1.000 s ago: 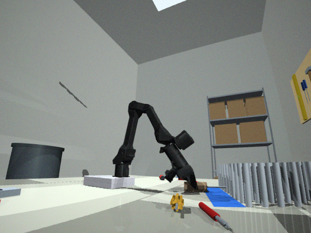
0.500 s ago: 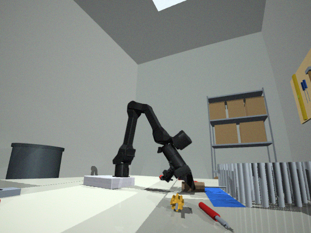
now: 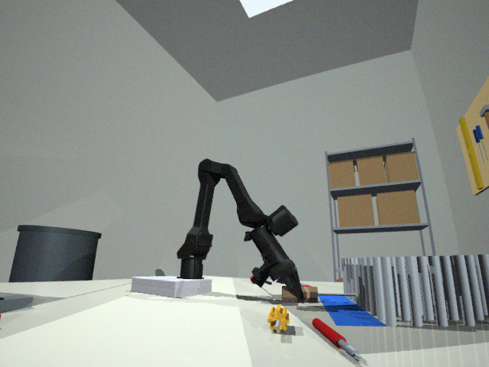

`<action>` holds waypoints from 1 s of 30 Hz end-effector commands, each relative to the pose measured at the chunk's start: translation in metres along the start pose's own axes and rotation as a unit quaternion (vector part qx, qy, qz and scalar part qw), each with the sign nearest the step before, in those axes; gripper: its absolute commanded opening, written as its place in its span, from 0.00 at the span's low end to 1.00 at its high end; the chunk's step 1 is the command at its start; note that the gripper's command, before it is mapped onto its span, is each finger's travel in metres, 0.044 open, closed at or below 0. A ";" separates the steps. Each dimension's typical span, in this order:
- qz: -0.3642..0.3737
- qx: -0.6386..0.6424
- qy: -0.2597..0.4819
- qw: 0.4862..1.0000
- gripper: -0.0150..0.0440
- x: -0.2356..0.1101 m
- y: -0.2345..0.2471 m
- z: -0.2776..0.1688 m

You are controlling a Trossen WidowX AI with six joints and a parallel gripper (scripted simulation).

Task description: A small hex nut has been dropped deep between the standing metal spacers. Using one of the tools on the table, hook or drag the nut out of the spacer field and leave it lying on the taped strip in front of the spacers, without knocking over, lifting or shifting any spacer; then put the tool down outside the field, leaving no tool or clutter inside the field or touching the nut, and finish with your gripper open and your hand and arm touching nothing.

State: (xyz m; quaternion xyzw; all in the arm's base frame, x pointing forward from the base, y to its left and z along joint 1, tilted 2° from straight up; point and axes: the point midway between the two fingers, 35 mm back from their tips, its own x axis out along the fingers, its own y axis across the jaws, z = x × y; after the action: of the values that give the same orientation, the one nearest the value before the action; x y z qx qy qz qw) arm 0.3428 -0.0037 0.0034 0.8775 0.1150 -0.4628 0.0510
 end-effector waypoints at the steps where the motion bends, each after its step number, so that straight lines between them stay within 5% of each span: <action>1: -0.002 -0.003 0.002 1.000 0.25 -0.002 -0.001 0.002; 30: -0.002 -0.003 0.001 1.000 0.25 -0.013 -0.001 0.019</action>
State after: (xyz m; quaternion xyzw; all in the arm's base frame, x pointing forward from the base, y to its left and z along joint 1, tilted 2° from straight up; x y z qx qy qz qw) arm 0.3231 -0.0089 0.0028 0.8770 0.1150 -0.4636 0.0512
